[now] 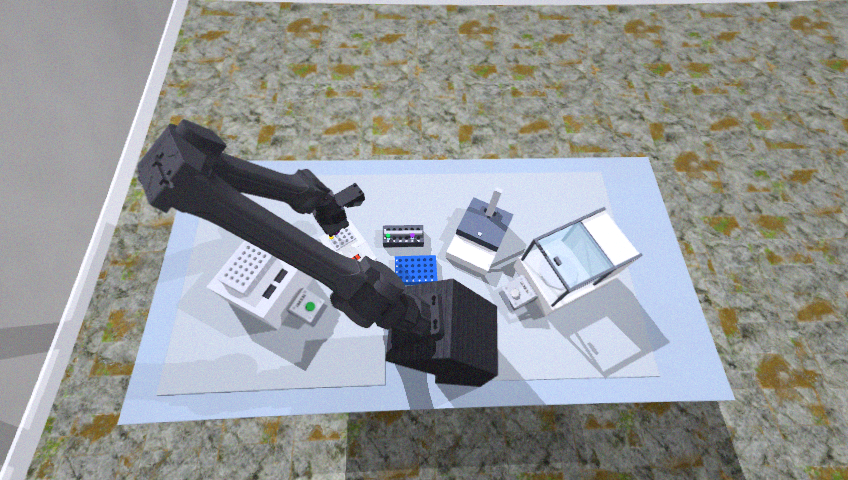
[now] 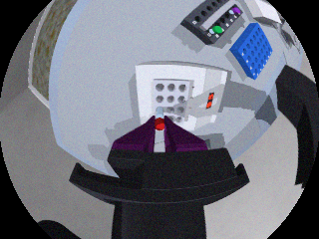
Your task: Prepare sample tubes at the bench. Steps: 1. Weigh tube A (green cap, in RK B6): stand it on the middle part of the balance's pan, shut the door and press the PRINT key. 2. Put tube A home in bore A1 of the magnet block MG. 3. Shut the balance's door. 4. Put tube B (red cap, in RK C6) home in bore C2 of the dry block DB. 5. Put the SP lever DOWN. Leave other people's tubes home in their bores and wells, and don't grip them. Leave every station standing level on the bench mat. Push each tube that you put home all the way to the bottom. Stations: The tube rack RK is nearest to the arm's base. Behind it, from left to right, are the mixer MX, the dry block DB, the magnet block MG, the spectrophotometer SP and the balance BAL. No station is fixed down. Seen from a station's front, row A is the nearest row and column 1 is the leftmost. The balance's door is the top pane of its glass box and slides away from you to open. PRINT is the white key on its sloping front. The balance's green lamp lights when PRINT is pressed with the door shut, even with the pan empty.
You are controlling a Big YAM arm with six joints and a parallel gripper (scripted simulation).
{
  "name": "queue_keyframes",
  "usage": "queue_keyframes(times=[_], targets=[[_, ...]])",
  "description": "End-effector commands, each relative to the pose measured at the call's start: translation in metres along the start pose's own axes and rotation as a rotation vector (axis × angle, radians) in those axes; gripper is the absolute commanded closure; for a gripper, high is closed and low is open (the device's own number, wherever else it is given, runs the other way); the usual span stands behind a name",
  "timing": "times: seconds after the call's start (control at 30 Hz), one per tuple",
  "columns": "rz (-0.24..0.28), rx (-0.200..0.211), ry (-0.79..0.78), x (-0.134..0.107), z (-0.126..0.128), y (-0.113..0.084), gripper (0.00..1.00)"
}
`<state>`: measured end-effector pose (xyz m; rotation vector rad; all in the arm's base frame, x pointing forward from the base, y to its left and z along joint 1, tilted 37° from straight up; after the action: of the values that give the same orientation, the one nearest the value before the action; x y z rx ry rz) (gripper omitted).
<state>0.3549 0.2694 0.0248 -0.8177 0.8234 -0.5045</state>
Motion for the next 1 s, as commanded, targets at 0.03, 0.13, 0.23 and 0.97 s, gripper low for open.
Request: queue_keyframes(times=[0.03, 0.13, 0.23, 0.97], targets=[[0.005, 0.003, 0.0, -0.005, 0.003, 0.01, 0.91], [0.005, 0.002, 0.0, -0.005, 0.003, 0.011, 0.91], [0.005, 0.002, 0.0, -0.005, 0.003, 0.013, 0.91], [0.005, 0.001, 0.001, -0.005, 0.002, 0.022, 0.91]])
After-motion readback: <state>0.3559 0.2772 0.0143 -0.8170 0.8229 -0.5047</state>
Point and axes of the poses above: the point where the finger pads meet when closed, its own y axis out along the fingers, its own z axis across the jaws, x = y × z, the point moved 8 cm from there along -y, back along the fingers, and after that the axes turned 2 degrees about -y, right-handed, at the moved point
